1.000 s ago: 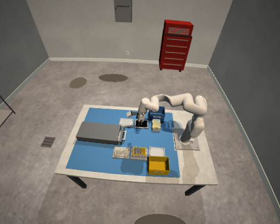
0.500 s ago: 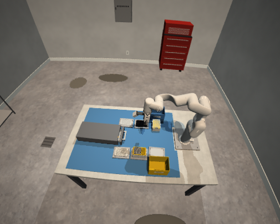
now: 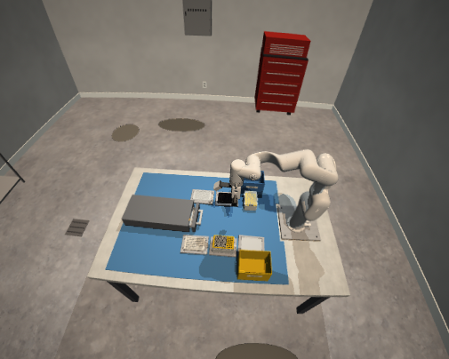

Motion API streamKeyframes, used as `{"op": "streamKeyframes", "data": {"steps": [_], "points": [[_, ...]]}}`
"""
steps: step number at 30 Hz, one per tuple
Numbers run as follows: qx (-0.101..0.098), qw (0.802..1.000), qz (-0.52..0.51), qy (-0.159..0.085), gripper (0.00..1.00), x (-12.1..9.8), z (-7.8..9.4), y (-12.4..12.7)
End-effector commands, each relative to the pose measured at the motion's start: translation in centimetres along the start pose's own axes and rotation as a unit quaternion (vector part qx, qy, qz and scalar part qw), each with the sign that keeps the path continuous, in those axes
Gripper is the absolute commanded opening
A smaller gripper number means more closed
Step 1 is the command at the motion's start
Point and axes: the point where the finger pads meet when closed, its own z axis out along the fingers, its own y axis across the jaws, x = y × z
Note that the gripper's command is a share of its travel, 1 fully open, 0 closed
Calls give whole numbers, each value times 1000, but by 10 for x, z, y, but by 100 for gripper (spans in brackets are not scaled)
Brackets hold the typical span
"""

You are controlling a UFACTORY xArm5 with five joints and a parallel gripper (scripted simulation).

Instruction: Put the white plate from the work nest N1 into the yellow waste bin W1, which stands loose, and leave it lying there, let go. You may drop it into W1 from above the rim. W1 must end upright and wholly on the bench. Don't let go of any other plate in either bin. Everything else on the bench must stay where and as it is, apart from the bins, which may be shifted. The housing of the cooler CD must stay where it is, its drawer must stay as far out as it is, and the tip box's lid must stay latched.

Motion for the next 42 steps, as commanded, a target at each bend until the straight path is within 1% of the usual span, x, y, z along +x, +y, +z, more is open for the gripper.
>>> {"op": "streamKeyframes", "data": {"steps": [1,3,13,15,30,32,42], "points": [[0,1000,0,2,100,1,-1,0],[0,1000,0,2,100,1,-1,0],[0,1000,-5,2,100,37,14,-31],[0,1000,-5,2,100,37,14,-31],[0,1000,-5,3,100,92,36,-77],[0,1000,-5,3,100,92,36,-77],[0,1000,-5,4,100,128,51,-108]]}}
